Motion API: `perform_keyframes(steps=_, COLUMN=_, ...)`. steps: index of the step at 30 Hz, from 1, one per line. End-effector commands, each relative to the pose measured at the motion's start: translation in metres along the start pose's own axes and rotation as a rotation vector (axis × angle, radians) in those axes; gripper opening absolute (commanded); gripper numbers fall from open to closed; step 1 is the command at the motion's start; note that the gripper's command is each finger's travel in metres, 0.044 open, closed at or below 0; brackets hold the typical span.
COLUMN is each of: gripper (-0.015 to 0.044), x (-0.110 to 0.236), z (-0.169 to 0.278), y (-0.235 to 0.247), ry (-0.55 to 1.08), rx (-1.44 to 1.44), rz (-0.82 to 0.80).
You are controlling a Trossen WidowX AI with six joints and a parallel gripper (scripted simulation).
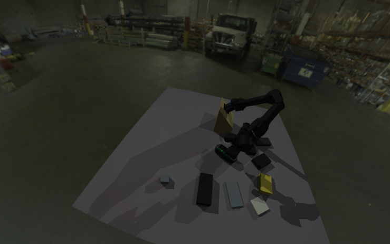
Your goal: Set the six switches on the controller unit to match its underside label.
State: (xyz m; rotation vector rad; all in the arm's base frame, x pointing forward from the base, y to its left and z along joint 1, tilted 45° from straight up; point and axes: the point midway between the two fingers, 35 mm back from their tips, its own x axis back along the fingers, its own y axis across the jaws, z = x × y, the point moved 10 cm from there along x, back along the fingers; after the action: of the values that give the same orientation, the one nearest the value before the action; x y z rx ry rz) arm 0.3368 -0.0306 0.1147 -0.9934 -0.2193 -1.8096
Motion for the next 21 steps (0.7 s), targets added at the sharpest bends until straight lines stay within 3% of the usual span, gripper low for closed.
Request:
perform_keyframes(steps=1, gripper=0.0000, x=0.0032, z=-0.0365, y=-0.0097, ry=-0.003, rx=-0.003, rz=0.007)
perform_keyframes(steps=21, gripper=0.0000, x=0.0036, z=-0.0428, y=-0.0119, ry=-0.003, rx=0.000, rz=0.007)
